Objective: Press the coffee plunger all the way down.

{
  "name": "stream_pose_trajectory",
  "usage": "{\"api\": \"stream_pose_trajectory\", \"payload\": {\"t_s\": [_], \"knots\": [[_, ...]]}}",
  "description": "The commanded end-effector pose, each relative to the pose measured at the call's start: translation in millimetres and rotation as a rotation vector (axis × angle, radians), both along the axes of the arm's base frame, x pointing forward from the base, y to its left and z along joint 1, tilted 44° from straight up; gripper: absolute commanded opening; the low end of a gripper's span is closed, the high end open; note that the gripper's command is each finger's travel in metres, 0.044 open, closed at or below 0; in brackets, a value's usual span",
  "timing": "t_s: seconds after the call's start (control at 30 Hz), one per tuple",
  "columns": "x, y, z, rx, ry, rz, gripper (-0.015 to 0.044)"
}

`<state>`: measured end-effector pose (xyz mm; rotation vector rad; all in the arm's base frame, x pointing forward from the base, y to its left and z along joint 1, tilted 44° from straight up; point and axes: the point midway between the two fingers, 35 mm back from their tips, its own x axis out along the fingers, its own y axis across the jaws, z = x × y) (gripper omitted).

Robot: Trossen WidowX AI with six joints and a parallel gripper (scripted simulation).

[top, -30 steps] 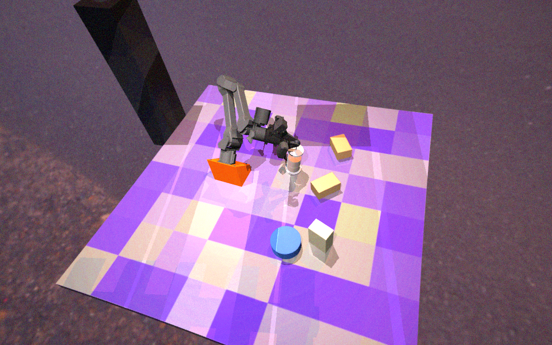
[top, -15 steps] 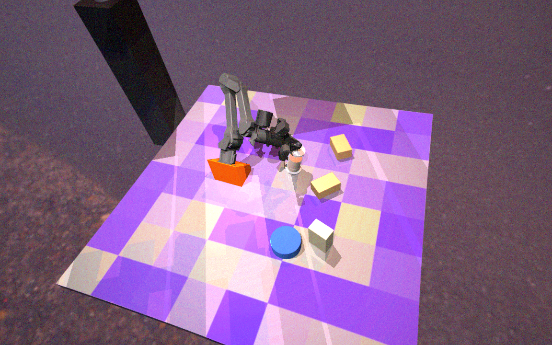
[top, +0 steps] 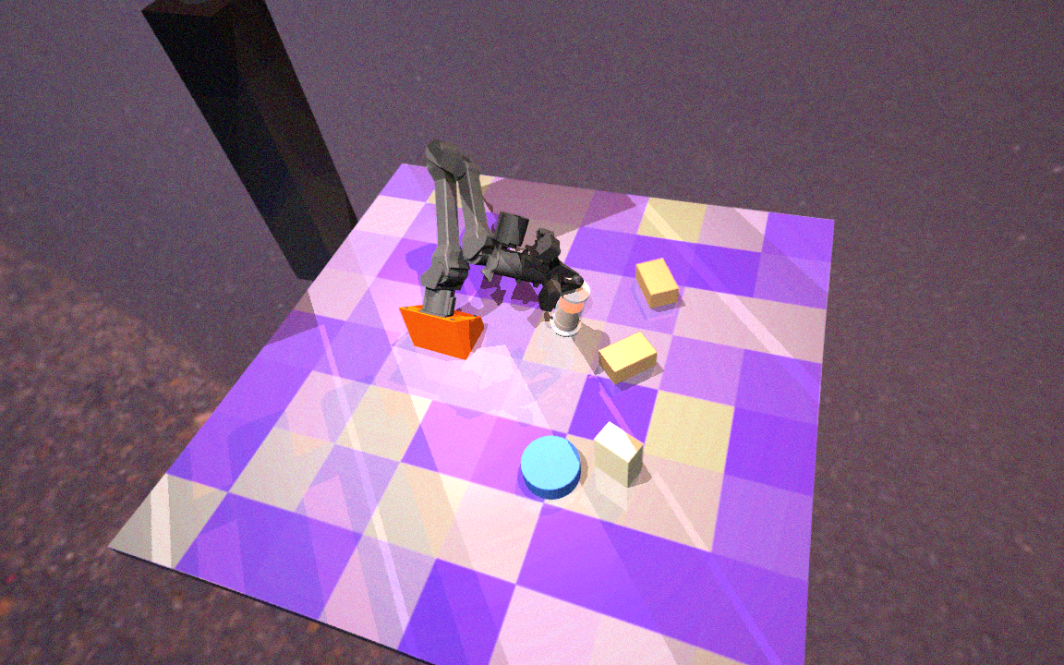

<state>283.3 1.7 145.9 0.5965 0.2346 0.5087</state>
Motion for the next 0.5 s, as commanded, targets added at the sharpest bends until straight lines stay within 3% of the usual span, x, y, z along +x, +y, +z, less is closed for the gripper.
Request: {"api": "stream_pose_trajectory", "payload": {"t_s": [0.0,0.37,0.47], "knots": [[1.3,2.5,-2.3,0.01,0.013,0.01,0.0115],[0.8,0.1,0.2,0.0,-0.001,0.001,0.0115],[0.8,0.1,0.2,0.0,-0.001,0.001,0.0194]]}}
